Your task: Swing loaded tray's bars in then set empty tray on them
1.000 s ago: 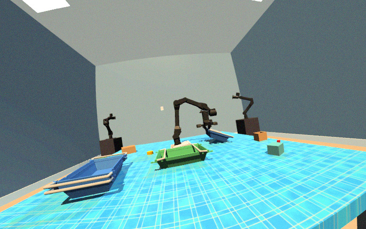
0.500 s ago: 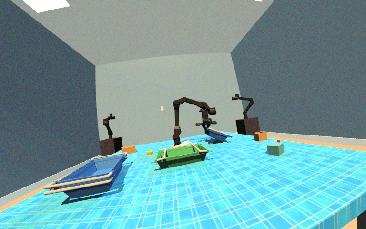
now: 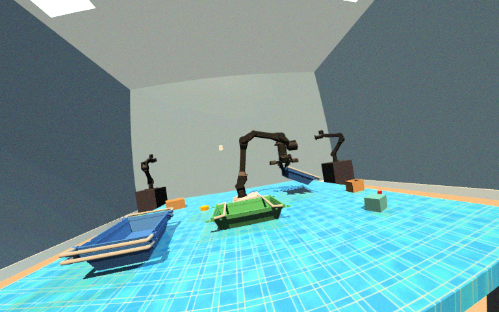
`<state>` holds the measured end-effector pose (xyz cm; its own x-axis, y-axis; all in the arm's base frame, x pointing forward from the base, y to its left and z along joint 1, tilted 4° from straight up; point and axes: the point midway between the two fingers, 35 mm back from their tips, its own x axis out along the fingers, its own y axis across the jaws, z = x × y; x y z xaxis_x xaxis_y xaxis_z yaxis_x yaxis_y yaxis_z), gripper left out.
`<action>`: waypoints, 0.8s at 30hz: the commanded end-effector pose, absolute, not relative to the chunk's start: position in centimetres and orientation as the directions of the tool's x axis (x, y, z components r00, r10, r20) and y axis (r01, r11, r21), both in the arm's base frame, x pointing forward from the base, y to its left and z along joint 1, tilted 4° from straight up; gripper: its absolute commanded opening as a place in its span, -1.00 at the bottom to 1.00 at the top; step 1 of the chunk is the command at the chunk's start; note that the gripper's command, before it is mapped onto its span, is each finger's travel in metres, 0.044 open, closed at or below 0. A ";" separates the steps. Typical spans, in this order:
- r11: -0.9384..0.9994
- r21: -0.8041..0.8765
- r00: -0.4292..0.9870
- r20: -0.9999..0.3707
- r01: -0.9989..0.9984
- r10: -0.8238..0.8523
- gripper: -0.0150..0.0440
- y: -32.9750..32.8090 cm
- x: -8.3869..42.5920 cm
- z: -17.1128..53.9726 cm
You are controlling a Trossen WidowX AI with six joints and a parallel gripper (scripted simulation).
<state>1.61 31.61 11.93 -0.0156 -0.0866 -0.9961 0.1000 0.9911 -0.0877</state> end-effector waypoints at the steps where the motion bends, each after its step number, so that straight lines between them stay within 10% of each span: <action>1: 0.994 -0.051 -0.015 -0.999 0.098 -0.050 -0.49 32.7 1.7 13.9; 24: 0.994 -0.050 -0.015 -0.999 0.098 -0.049 -0.49 34.4 1.8 17.9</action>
<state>1.78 34.08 17.21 -0.0152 -0.0779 -0.9968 0.1010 0.9917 -0.0791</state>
